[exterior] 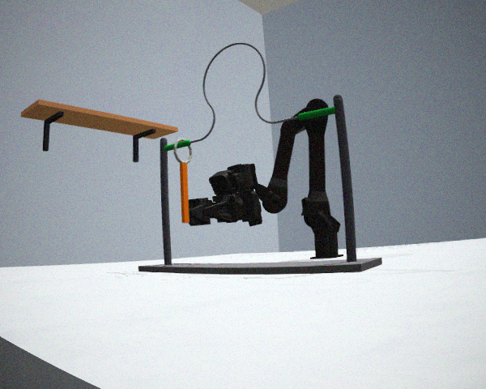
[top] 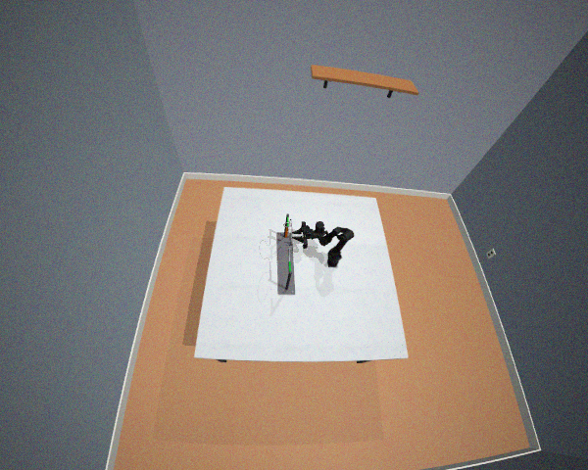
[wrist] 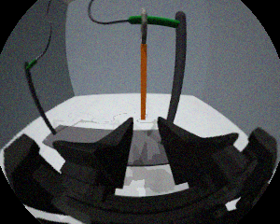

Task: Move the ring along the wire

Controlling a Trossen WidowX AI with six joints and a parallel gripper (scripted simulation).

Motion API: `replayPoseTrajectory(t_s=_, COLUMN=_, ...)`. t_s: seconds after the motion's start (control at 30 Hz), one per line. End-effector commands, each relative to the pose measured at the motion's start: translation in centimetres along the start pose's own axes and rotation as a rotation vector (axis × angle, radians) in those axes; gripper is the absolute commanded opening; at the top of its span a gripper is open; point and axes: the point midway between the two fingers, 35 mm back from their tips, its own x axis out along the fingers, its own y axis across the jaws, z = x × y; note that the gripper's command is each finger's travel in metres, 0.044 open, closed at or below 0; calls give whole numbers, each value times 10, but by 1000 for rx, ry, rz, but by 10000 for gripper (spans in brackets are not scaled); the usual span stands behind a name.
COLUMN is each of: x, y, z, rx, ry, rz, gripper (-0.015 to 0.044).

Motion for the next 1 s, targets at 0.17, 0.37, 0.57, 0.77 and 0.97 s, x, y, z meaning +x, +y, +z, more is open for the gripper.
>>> replayPoseTrajectory(t_s=0.17, x=13, y=-3, z=2, rx=1, ry=-1, rz=-2, gripper=160)
replayPoseTrajectory(t_s=0.37, x=22, y=-4, z=3, rx=1, ry=-2, rz=-2, gripper=160)
replayPoseTrajectory(t_s=0.57, x=31, y=-4, z=3, rx=1, ry=-2, rz=-2, gripper=160)
replayPoseTrajectory(t_s=0.77, x=40, y=-3, z=3, rx=1, ry=-3, rz=-2, gripper=160)
replayPoseTrajectory(t_s=0.97, x=50, y=-3, z=4, rx=1, ry=-5, rz=-2, gripper=160)
